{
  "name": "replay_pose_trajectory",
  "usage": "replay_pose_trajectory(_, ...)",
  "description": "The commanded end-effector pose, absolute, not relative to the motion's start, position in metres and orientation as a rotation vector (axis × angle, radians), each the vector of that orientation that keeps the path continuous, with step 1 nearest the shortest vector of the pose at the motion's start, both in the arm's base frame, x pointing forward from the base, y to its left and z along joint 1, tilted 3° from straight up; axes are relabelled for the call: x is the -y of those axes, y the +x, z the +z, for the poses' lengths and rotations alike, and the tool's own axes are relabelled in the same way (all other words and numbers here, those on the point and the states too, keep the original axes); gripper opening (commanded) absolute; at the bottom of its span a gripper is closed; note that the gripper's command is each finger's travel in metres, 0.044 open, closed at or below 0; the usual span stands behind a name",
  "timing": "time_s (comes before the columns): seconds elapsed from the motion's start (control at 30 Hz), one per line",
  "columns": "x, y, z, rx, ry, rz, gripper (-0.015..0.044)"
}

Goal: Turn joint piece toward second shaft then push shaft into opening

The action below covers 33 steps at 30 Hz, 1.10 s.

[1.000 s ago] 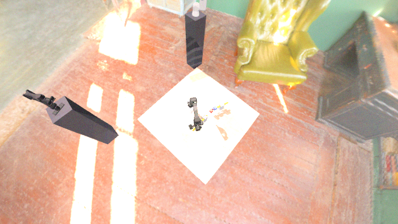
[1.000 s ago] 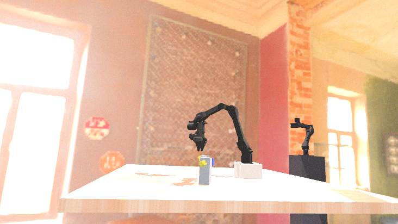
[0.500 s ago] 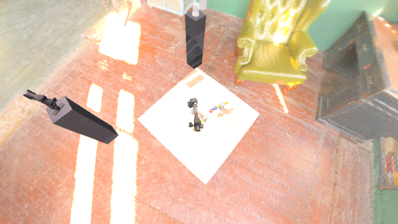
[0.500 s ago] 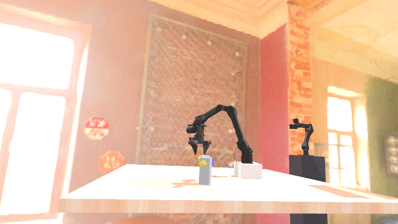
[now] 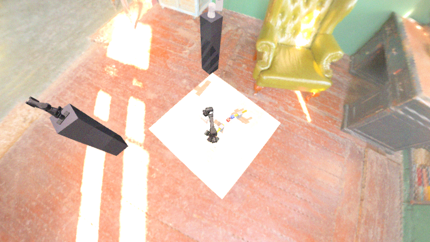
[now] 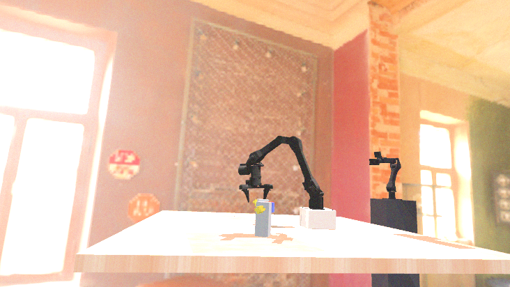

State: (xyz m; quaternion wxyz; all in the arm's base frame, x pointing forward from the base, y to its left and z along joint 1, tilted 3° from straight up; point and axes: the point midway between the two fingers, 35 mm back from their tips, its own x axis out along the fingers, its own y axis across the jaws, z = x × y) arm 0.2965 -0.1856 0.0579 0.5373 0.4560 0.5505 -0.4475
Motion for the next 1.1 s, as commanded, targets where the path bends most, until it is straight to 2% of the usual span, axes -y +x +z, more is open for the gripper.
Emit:
replay_pose_trajectory(0.0, 0.186, 0.296, 0.052, -1.264, 1.165, -1.159, 0.044)
replay_pose_trajectory(0.9, 0.184, 0.296, 0.024, -1.265, 1.166, -1.159, 0.044)
replay_pose_trajectory(1.07, 0.184, 0.296, 0.024, -1.265, 1.166, -1.159, 0.0309)
